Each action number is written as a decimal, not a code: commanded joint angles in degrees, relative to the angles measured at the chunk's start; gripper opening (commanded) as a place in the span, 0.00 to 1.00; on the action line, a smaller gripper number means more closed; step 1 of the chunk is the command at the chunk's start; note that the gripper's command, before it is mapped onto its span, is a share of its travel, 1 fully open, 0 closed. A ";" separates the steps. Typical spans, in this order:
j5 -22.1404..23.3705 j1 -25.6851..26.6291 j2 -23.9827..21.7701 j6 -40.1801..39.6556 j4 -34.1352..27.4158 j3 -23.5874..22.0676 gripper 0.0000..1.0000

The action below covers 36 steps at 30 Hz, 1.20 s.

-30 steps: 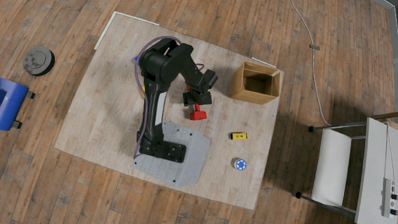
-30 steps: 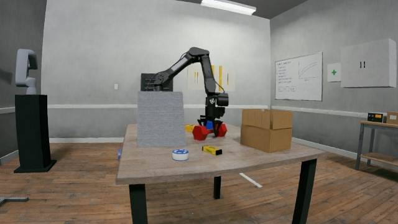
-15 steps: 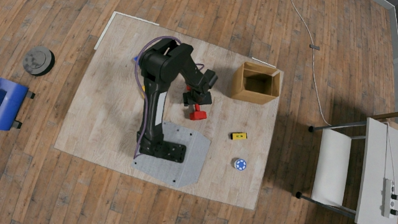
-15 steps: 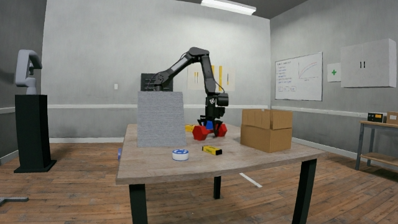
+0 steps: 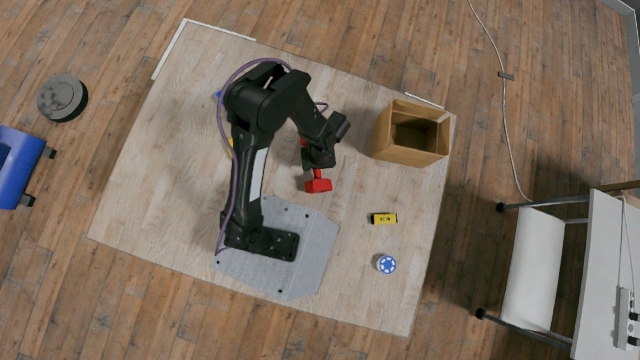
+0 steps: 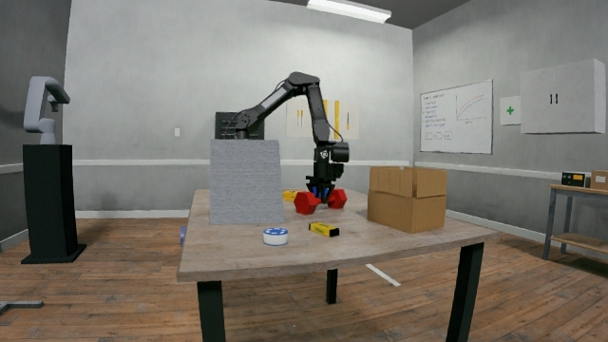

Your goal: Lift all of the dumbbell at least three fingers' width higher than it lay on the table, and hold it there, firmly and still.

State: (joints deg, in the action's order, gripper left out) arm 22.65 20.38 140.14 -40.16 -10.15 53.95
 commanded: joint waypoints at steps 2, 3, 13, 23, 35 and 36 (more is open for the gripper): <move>0.86 0.42 -0.97 0.51 0.83 1.76 0.00; 0.86 0.42 -0.97 0.51 0.83 1.76 0.00; 0.85 0.50 -0.90 0.42 -0.06 1.68 0.00; 0.85 0.50 -0.90 0.42 -0.06 1.68 0.00; 0.85 0.50 -0.90 0.42 -0.06 1.68 0.00; 0.85 0.50 -0.90 0.42 -0.06 1.68 0.00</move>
State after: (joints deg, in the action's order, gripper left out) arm 22.15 20.34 140.18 -40.01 -9.93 54.08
